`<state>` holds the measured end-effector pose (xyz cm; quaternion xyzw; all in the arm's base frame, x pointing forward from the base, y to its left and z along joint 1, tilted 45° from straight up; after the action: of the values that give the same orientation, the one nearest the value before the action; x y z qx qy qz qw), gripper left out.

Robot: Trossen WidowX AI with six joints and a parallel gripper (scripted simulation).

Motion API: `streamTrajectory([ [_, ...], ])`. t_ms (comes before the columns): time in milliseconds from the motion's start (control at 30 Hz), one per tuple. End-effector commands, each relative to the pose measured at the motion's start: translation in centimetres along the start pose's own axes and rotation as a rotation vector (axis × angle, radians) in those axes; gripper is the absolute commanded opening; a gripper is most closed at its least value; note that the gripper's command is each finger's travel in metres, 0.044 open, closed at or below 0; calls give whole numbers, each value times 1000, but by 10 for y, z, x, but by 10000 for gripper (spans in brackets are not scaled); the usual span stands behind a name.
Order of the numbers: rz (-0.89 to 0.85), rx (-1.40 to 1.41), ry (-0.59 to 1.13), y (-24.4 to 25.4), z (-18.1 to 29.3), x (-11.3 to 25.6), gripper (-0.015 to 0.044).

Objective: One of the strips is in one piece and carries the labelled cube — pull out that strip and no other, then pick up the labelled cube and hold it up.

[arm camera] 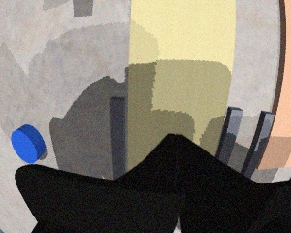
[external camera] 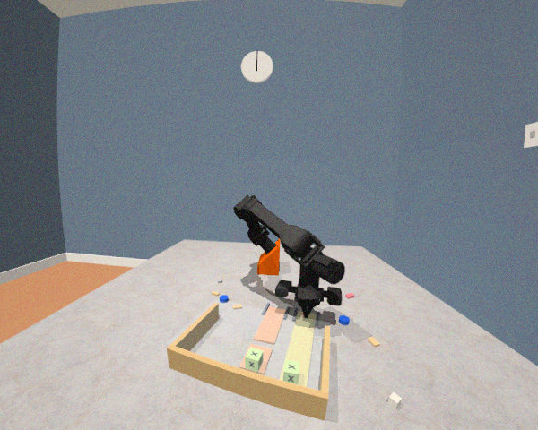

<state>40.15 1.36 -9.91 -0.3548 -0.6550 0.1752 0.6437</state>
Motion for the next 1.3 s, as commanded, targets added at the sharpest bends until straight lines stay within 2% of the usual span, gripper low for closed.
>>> streamTrajectory([
  [0,5,5,-3,0,0,-1,0],
  [1267,5,5,-3,0,-1,-5,0],
])
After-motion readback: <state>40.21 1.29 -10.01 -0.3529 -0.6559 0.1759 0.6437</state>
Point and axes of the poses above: the point midway between the two fingers, 35 mm back from their tips, its own x axis back along the fingers, its own y axis across the jaws, z = x × y, the point moved 3 cm from there along x, back along the fingers, and after that the axes turned 7 degrees about x, right-handed, at the moved point
